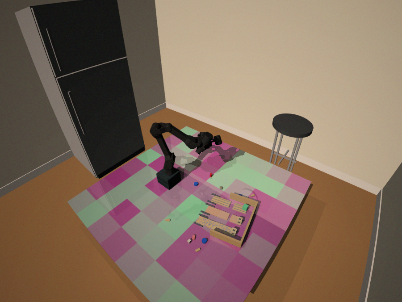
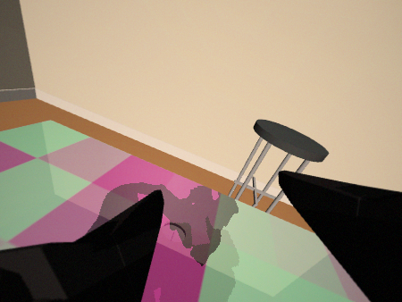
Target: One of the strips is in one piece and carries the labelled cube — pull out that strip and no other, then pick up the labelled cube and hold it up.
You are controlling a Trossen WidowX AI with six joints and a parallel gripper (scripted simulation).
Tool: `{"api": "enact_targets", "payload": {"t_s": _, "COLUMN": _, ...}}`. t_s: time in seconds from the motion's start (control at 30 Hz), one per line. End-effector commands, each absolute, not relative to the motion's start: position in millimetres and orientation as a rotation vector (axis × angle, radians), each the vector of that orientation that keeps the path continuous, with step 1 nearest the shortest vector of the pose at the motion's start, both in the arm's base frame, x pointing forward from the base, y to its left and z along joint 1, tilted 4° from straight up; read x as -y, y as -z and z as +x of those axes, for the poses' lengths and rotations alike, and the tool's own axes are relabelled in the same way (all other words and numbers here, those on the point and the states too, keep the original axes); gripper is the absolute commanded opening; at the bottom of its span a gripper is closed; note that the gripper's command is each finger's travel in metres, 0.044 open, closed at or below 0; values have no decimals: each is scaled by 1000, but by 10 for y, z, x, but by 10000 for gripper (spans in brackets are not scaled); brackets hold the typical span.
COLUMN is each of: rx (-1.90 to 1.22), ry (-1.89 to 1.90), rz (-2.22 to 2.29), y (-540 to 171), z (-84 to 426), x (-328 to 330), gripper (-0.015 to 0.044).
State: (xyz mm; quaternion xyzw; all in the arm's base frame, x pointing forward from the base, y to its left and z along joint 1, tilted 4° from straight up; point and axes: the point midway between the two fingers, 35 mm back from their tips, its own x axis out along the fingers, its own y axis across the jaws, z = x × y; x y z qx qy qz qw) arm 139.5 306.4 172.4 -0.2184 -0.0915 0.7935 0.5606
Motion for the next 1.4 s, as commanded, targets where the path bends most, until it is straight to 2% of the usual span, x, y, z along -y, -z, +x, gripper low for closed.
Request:
{"api": "enact_targets", "payload": {"t_s": 0.0, "rx": 205, "ry": -1859, "rz": -515, "y": -1718, "z": 1418, "x": -3056, "gripper": 400}}
{"api": "enact_targets", "payload": {"t_s": 0.23, "rx": -172, "ry": -1403, "rz": -467, "y": -1487, "z": 2244, "x": -2588, "gripper": 400}}
{"api": "enact_targets", "payload": {"t_s": 0.5, "rx": -482, "ry": -795, "rz": -329, "y": -1245, "z": 2960, "x": -1583, "gripper": 400}}
{"api": "enact_targets", "payload": {"t_s": 0.83, "rx": -643, "ry": -82, "rz": -63, "y": -1083, "z": 3212, "x": -255, "gripper": 400}}
{"api": "enact_targets", "payload": {"t_s": 1.13, "rx": -646, "ry": -29, "rz": -42, "y": -1077, "z": 3205, "x": -156, "gripper": 400}}
{"api": "enact_targets", "payload": {"t_s": 1.37, "rx": -854, "ry": -21, "rz": -134, "y": -972, "z": 3536, "x": 38, "gripper": 216}}
